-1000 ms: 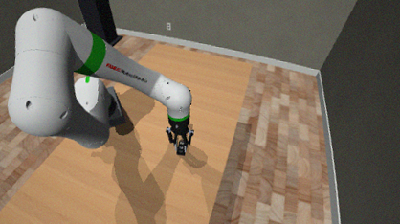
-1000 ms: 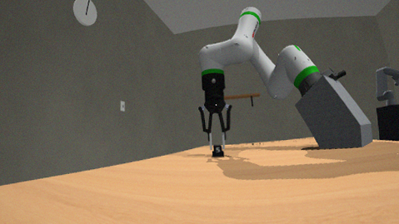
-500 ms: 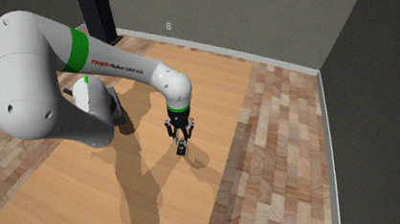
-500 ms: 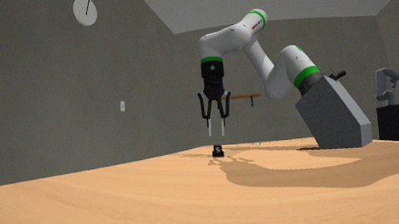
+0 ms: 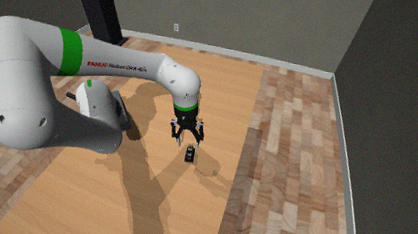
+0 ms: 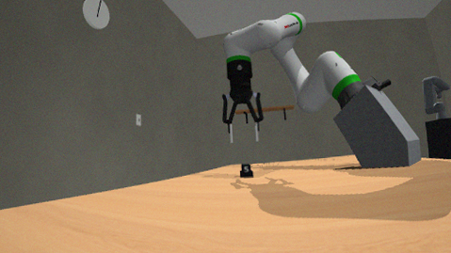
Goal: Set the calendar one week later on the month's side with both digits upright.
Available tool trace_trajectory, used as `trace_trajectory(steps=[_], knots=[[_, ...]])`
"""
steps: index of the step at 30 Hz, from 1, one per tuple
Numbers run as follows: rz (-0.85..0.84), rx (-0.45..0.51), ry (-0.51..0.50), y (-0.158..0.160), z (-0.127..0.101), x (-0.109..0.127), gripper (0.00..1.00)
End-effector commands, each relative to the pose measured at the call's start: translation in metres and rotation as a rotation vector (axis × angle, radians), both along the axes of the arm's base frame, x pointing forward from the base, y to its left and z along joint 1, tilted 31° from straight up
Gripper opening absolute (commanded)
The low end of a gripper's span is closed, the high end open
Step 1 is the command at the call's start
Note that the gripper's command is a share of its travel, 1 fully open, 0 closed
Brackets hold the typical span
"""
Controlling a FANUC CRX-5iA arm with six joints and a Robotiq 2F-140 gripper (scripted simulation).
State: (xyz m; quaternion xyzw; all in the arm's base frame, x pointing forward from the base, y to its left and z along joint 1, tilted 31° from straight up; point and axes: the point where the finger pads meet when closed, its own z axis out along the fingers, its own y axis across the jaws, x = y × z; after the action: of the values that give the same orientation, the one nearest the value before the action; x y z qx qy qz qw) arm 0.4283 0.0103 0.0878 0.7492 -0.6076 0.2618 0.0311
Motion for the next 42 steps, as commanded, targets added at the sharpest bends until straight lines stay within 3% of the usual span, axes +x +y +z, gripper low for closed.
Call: trace_trajectory(steps=[1,23,42], knots=[[0.000,0.000,0.000,0.000,0.000,0.000,1.00],[0.000,0.000,0.000,0.001,0.003,-0.001,1.00],[0.000,0.000,0.000,0.019,0.045,-0.018,1.00]])
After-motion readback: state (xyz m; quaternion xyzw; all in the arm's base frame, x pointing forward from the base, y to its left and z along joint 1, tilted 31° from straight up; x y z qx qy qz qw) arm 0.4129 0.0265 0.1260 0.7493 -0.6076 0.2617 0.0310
